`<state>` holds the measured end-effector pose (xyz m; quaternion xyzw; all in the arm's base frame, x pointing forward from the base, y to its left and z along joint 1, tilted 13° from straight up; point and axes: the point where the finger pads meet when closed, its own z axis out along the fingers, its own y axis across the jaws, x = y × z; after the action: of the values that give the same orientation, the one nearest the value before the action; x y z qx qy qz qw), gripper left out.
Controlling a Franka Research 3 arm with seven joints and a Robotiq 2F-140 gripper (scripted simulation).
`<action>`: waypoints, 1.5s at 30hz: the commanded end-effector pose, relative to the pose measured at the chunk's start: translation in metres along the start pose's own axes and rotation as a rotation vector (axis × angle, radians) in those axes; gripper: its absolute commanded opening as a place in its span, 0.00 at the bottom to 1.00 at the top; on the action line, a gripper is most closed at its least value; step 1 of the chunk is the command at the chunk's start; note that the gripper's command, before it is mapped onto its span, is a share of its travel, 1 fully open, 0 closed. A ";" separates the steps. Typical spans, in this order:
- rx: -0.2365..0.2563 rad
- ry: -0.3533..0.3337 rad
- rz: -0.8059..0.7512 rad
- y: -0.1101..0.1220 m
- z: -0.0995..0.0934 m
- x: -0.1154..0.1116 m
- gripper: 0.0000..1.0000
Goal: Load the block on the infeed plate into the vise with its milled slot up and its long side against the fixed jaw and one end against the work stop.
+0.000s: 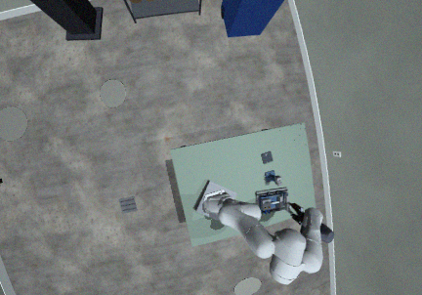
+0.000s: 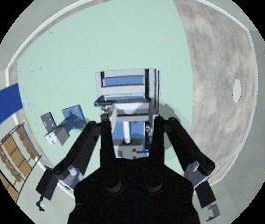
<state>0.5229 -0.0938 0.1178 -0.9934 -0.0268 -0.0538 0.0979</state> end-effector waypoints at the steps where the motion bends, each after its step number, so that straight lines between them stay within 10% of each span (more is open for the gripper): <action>1: -0.001 0.003 0.007 0.000 0.000 0.001 0.00; 45: -0.001 0.003 0.008 0.000 0.004 0.001 0.00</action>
<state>0.5229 -0.0931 0.1152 -0.9934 -0.0259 -0.0535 0.0982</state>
